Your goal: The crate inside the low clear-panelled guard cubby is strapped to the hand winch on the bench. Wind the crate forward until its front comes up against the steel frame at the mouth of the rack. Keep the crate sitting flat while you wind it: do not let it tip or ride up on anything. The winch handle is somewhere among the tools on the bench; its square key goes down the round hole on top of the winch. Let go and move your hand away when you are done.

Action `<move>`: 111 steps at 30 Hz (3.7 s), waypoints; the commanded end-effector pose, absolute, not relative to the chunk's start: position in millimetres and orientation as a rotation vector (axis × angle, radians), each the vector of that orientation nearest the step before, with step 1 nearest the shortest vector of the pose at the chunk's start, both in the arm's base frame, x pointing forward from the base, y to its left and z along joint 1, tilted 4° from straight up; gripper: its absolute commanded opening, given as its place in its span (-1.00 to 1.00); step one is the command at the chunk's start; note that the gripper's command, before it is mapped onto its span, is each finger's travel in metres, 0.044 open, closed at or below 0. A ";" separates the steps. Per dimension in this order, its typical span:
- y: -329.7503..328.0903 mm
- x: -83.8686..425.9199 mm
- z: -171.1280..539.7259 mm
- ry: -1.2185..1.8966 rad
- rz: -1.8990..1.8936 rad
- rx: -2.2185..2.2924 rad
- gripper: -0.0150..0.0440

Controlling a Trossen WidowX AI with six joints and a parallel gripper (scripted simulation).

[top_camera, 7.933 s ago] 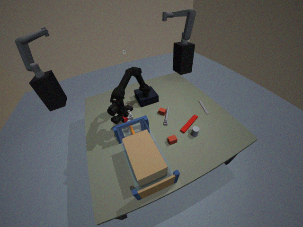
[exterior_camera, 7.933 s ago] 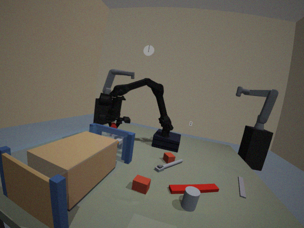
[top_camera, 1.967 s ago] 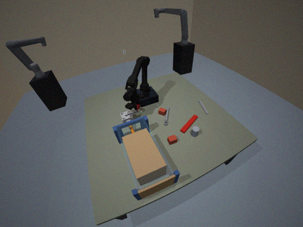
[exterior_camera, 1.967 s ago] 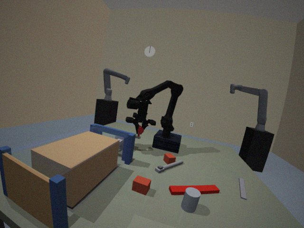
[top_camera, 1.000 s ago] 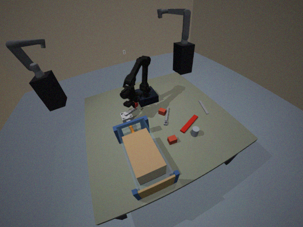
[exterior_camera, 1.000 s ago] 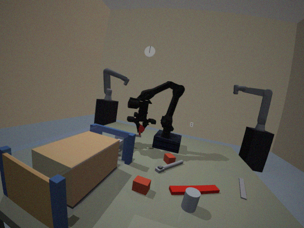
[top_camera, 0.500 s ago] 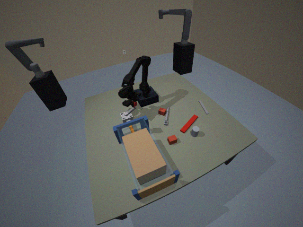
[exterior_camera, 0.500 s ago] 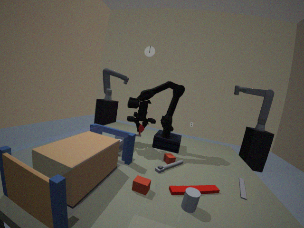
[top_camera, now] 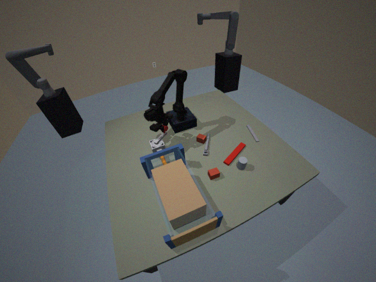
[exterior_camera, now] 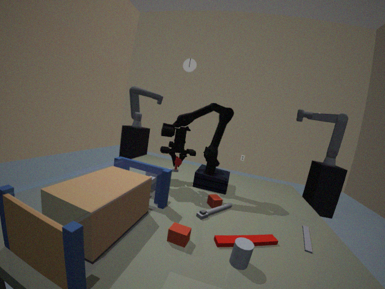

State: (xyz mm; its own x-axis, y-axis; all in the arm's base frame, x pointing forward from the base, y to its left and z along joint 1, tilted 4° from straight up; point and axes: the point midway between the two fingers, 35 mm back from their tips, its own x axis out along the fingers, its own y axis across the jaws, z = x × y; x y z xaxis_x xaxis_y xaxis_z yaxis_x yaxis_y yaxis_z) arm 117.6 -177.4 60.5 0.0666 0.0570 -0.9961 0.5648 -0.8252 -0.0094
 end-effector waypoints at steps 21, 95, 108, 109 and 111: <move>-204.9 95.4 57.8 0.598 -1.846 1.938 -0.49; -291.9 89.7 55.7 0.591 -1.846 1.933 -0.49; -305.9 96.6 55.9 0.590 -1.846 1.932 -0.49; -306.6 97.0 55.9 0.590 -1.846 1.932 -0.49; -308.5 98.2 55.9 0.589 -1.846 1.932 -0.49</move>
State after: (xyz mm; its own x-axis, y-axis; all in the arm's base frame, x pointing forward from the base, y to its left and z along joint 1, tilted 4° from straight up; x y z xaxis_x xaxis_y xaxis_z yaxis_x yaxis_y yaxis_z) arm 88.8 -294.7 55.9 0.0164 0.0568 -0.9983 0.5551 -0.8309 -0.0382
